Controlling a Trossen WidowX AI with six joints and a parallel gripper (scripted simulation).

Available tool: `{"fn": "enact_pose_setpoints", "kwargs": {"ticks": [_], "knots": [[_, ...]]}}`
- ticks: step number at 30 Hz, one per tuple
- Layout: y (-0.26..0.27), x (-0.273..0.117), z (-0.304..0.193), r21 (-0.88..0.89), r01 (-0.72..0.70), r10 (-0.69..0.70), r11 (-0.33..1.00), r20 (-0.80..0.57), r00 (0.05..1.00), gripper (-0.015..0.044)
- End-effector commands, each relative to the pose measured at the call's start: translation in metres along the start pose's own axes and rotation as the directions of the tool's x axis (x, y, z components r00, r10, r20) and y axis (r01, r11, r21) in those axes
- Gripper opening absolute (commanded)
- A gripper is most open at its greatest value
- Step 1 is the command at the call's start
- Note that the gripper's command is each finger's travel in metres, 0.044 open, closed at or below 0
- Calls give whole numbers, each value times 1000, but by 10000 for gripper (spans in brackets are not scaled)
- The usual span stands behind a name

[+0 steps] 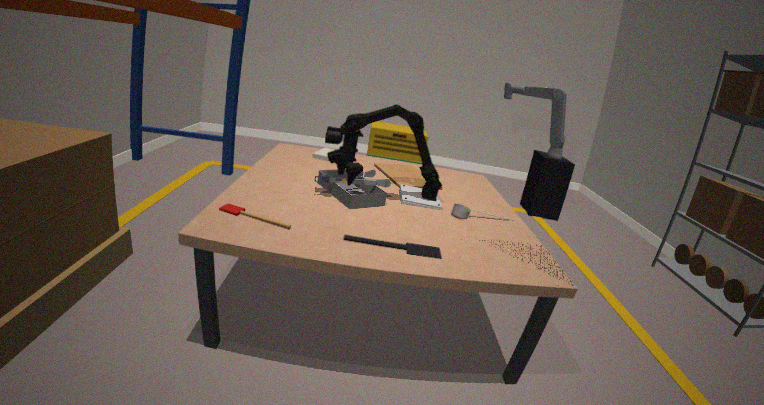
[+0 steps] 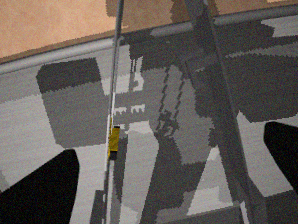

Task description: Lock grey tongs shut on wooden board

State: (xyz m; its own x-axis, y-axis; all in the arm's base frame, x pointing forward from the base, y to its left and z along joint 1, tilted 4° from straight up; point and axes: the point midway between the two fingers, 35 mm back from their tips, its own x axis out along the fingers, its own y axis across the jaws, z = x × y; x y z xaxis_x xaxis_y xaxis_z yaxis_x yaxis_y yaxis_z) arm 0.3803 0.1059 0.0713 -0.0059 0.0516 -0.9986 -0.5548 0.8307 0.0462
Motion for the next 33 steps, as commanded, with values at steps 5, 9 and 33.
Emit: {"fn": "enact_pose_setpoints", "kwargs": {"ticks": [5, 9, 33], "knots": [[2, 15, -2, 5, -7, 7, 1000, -3, 1000, 440], [2, 22, -3, 5, -7, 7, 1000, -3, 1000, 440], [2, 26, -4, -1, -1, 1, 1000, -3, 1000, 275]]}}
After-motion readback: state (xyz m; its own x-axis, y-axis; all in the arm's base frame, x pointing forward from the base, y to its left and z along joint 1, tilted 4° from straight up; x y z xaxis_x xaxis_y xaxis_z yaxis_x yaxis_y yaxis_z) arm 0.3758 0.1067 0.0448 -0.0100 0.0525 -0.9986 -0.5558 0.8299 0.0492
